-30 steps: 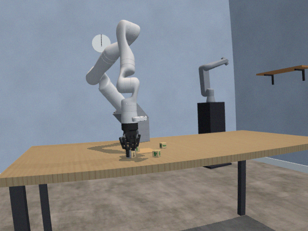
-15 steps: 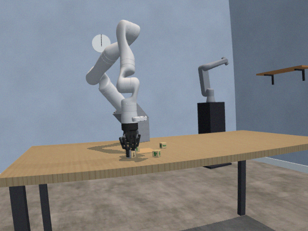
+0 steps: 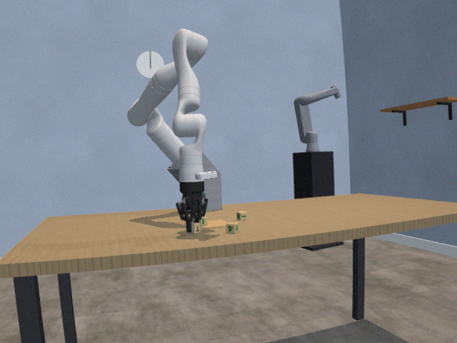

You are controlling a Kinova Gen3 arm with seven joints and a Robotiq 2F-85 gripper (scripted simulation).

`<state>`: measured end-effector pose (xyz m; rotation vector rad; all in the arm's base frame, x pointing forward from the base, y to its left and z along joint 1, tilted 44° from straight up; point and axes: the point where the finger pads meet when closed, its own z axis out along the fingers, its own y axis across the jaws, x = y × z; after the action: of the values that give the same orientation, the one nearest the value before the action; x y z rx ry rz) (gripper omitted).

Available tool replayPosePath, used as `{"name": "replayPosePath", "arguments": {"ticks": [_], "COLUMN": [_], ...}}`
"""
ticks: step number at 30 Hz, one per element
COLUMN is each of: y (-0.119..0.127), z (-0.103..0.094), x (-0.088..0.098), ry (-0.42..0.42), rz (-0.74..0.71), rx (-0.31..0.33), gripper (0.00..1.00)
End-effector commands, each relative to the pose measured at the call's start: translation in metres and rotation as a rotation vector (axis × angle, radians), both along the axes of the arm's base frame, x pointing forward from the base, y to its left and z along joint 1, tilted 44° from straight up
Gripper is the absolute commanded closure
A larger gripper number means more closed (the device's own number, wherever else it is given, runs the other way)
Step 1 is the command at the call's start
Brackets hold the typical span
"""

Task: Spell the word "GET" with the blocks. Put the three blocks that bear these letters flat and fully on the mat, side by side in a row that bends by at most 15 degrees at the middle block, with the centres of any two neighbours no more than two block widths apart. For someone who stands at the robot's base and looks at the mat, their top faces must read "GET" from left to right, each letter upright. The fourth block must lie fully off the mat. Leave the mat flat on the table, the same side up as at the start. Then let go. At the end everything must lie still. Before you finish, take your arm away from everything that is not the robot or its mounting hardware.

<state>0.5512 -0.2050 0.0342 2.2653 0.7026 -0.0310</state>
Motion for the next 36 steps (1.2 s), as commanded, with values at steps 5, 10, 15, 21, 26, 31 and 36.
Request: {"name": "replayPosePath", "arguments": {"ticks": [5, 10, 15, 21, 26, 31, 36], "y": [0.029, 0.044, 0.062, 0.066, 0.066, 0.062, 0.04], "z": [0.029, 0.046, 0.065, 0.069, 0.069, 0.064, 0.041], "x": [-0.005, -0.01, -0.015, -0.016, -0.016, -0.014, -0.008], "ry": [-0.004, -0.004, -0.004, -0.004, -0.004, -0.039, -0.209], "rz": [0.006, 0.006, 0.006, 0.006, 0.006, -0.032, -0.214], "rx": [0.001, 0.001, 0.001, 0.001, 0.001, 0.012, 0.059], "gripper": [0.74, 0.74, 0.74, 0.74, 0.74, 0.74, 0.74]}}
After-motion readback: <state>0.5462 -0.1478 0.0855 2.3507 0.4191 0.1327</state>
